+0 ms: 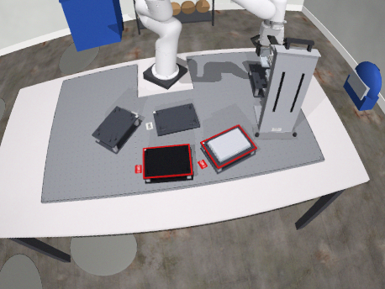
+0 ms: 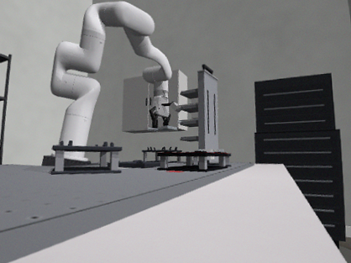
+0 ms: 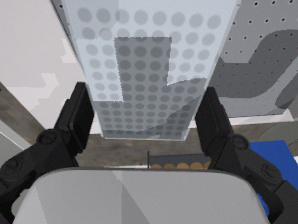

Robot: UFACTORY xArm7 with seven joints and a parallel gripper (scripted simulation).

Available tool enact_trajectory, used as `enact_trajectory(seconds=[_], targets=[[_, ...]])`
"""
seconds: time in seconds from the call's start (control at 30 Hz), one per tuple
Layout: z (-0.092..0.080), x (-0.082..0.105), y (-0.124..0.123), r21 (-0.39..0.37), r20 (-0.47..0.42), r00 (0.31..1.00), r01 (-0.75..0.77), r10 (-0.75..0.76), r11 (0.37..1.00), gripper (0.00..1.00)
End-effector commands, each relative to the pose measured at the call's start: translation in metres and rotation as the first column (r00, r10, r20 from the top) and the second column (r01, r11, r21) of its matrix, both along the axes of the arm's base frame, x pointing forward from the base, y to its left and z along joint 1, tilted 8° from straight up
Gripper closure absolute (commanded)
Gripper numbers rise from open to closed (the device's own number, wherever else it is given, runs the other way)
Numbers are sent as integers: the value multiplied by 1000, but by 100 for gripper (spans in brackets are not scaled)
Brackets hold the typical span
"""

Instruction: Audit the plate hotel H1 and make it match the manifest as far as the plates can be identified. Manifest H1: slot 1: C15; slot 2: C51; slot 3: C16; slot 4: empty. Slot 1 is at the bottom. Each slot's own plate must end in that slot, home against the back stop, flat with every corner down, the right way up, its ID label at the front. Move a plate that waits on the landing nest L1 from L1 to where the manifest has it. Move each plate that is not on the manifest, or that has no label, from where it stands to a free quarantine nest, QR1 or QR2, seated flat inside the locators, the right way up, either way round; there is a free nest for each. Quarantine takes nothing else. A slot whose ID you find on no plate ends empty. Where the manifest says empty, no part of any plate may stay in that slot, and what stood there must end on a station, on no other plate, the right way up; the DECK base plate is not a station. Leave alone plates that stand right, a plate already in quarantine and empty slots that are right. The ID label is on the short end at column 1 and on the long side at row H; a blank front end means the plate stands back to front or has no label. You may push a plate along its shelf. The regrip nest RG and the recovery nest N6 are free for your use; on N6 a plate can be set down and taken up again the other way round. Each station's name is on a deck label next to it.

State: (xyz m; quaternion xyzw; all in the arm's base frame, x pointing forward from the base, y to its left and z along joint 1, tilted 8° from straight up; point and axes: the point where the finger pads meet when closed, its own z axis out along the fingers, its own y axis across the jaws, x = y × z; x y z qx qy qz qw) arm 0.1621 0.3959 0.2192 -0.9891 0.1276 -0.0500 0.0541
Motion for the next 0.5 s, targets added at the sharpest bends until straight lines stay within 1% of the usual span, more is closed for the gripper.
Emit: enact_trajectory(seconds=[0.0, 0.13, 0.47], targets=[[-5, 1, 2, 4, 1, 1000, -1, 1, 1000, 100], [-9, 1, 2, 4, 1, 1000, -1, 1, 1000, 100], [-25, 3, 4, 4, 1, 1000, -1, 1, 1000, 100]])
